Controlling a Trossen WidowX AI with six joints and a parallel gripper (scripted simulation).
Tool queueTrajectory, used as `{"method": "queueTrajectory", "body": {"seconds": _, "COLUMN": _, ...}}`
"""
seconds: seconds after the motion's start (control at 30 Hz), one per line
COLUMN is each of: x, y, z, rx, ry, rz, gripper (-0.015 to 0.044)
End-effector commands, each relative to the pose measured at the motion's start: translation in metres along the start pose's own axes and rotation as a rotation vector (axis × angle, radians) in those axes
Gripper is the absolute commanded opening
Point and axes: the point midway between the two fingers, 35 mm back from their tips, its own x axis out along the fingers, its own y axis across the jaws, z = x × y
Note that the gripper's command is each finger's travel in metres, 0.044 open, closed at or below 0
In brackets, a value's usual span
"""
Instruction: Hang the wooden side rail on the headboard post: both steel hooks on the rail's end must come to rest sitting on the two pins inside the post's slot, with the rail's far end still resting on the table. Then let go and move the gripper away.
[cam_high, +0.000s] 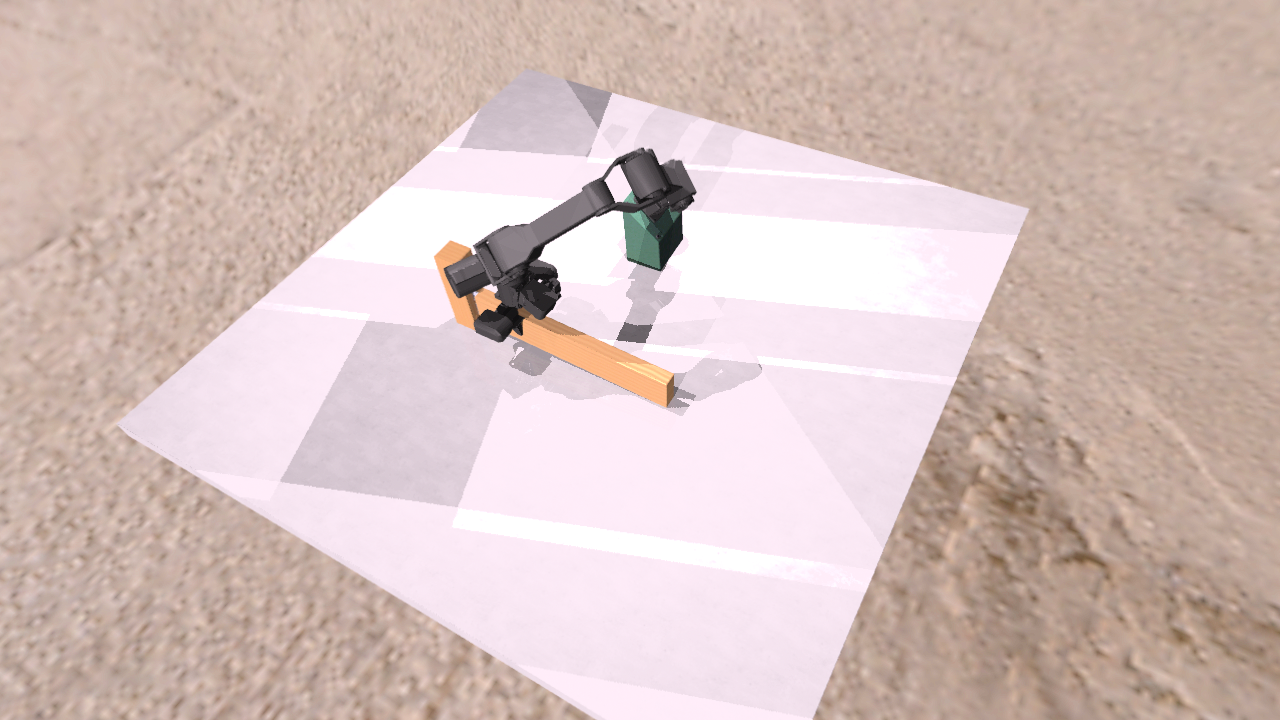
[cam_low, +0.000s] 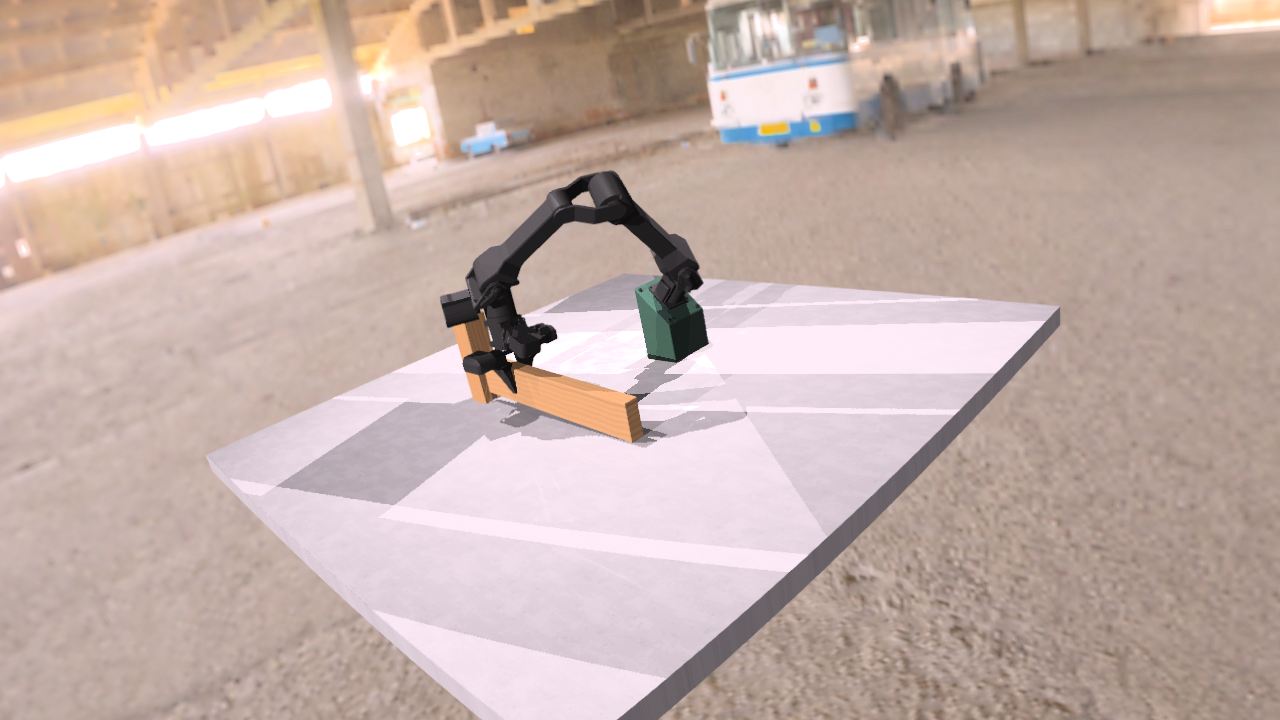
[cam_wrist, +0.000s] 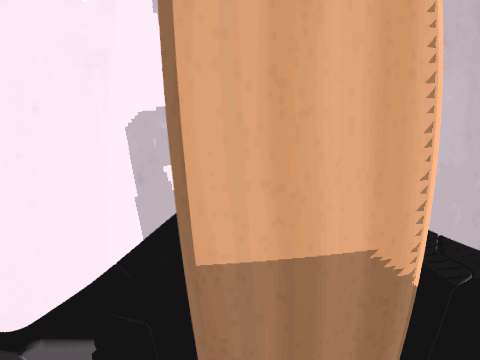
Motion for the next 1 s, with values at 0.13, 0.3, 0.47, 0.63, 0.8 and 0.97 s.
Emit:
{"method": "queueTrajectory", "body": {"seconds": 0.13, "x": -0.0035, "y": 0.0004, "z": -0.0043, "rx": 0.0, "ry": 0.005, "rz": -0.01, "gripper": 0.0}}
{"method": "queueTrajectory", "body": {"seconds": 0.3, "x": -0.004, "y": 0.0002, "z": -0.0048, "rx": 0.0, "ry": 0.005, "rz": -0.01, "gripper": 0.0}}
{"method": "queueTrajectory", "body": {"seconds": 0.47, "x": -0.0044, "y": -0.0001, "z": -0.0051, "rx": 0.0, "ry": 0.005, "rz": -0.01, "gripper": 0.0}}
{"method": "queueTrajectory", "body": {"seconds": 0.63, "x": -0.0048, "y": -0.0005, "z": -0.0055, "rx": 0.0, "ry": 0.005, "rz": -0.01, "gripper": 0.0}}
{"method": "queueTrajectory", "body": {"seconds": 0.8, "x": -0.0052, "y": -0.0009, "z": -0.0059, "rx": 0.0, "ry": 0.005, "rz": -0.01, "gripper": 0.0}}
{"method": "queueTrajectory", "body": {"seconds": 0.97, "x": -0.0056, "y": -0.0012, "z": -0.0062, "rx": 0.0, "ry": 0.005, "rz": -0.01, "gripper": 0.0}}
